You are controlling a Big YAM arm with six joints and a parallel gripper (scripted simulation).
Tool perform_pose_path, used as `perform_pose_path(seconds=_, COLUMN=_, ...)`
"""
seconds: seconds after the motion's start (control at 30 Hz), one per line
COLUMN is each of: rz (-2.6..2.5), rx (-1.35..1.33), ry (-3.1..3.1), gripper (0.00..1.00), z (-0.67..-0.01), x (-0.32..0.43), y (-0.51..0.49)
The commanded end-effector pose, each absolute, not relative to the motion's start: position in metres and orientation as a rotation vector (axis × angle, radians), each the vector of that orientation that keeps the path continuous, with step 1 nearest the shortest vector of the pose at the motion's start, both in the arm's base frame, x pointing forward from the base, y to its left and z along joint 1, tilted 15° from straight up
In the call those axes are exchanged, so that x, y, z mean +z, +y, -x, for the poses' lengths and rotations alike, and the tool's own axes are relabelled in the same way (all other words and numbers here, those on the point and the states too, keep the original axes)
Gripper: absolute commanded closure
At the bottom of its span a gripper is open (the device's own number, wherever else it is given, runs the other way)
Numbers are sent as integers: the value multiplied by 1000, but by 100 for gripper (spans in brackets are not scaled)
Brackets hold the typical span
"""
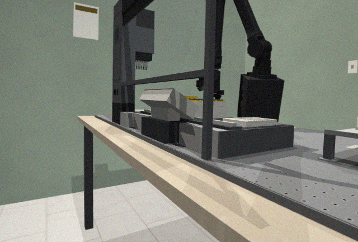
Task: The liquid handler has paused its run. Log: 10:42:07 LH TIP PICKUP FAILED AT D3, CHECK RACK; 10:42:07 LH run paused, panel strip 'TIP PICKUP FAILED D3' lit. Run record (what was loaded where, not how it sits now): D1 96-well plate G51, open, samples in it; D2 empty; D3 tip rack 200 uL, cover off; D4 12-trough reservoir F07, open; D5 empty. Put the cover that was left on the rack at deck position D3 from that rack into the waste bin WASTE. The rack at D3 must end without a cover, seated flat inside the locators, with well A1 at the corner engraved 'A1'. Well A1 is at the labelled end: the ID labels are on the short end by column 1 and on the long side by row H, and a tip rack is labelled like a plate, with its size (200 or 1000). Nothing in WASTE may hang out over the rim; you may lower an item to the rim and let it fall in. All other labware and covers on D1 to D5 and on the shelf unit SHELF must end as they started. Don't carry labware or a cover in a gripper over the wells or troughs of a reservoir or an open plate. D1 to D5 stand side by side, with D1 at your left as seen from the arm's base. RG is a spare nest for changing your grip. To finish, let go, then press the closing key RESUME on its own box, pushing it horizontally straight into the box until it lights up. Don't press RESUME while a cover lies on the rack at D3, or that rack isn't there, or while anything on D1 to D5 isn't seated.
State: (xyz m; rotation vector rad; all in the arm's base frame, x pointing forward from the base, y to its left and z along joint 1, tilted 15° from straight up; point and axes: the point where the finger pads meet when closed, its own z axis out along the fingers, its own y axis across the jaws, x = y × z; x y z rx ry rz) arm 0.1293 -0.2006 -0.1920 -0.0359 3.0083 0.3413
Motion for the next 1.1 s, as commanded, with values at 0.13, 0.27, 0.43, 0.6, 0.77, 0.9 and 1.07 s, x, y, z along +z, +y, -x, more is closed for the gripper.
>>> perform_pose_path(seconds=0.13, rz=48, rx=351, ry=3010, gripper=100, z=-128, x=-196, y=-209)
perform_pose_path(seconds=0.27, rz=54, rx=352, ry=3010, gripper=100, z=-129, x=-197, y=-209)
perform_pose_path(seconds=0.43, rz=50, rx=351, ry=3010, gripper=100, z=-129, x=-197, y=-211)
perform_pose_path(seconds=0.6, rz=49, rx=351, ry=3010, gripper=100, z=-128, x=-197, y=-213)
perform_pose_path(seconds=0.77, rz=47, rx=350, ry=3010, gripper=100, z=-128, x=-198, y=-215)
perform_pose_path(seconds=0.9, rz=50, rx=350, ry=3011, gripper=100, z=-129, x=-198, y=-216)
perform_pose_path(seconds=1.07, rz=47, rx=350, ry=3010, gripper=100, z=-128, x=-198, y=-218)
